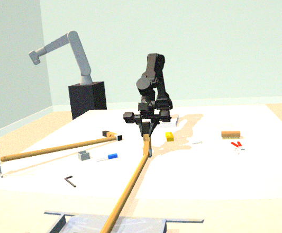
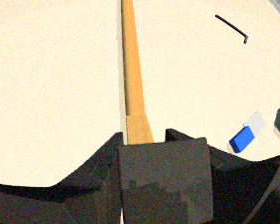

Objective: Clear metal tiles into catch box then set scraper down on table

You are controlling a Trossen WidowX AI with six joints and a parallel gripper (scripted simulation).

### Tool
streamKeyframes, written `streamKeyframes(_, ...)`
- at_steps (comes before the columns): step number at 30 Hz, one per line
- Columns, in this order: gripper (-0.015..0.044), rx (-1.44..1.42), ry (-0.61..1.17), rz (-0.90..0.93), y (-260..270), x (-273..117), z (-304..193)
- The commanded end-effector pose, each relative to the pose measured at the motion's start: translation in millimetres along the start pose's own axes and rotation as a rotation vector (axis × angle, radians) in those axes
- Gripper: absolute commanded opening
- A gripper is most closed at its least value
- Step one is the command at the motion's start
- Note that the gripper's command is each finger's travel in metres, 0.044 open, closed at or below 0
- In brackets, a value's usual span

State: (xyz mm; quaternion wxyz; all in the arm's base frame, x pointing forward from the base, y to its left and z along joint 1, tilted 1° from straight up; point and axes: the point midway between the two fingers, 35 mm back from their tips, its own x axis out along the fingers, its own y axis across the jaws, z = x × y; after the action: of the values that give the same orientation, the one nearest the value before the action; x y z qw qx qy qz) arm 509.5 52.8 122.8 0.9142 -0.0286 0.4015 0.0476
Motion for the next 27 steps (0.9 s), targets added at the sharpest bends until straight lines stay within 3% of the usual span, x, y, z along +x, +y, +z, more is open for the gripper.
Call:
streamKeyframes(1, 0.0000, 0.005, -0.015, -0.003, -0.4, 1.8, 10.0)
streamKeyframes(27, 0.0000, 0.000, -0.004, 0.000, 0.3, 15.8, 18.1)
